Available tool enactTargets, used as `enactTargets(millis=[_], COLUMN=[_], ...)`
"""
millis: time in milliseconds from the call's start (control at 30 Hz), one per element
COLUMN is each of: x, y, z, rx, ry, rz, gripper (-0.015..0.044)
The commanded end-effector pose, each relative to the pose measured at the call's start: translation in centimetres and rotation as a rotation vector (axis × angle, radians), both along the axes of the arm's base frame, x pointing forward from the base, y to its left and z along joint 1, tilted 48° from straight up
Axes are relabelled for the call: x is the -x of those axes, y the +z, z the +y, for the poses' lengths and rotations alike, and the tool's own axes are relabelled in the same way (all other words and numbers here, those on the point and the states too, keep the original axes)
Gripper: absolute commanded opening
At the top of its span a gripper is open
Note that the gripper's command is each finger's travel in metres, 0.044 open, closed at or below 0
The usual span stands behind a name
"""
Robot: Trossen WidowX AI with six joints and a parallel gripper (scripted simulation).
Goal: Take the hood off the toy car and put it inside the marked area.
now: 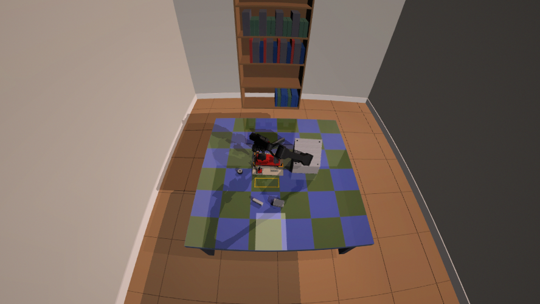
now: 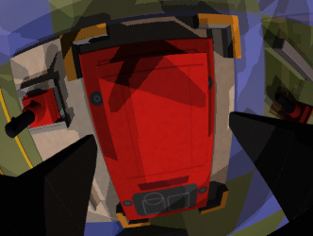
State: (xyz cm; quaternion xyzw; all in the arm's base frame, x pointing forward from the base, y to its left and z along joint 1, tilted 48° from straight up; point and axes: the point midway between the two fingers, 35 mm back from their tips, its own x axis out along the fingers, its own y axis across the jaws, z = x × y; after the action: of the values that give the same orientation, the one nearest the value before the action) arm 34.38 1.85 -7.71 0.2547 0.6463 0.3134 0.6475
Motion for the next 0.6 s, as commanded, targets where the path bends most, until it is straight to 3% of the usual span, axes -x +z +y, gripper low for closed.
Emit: enactTargets(millis=[0,567], x=[0.30,0.44], y=[-0.25,-0.69], z=[0.37,0.85], rx=[-0.006,-0.007], ry=[-0.001,-0.001], rz=[0.009,0.009], gripper=[0.0440,0.0440])
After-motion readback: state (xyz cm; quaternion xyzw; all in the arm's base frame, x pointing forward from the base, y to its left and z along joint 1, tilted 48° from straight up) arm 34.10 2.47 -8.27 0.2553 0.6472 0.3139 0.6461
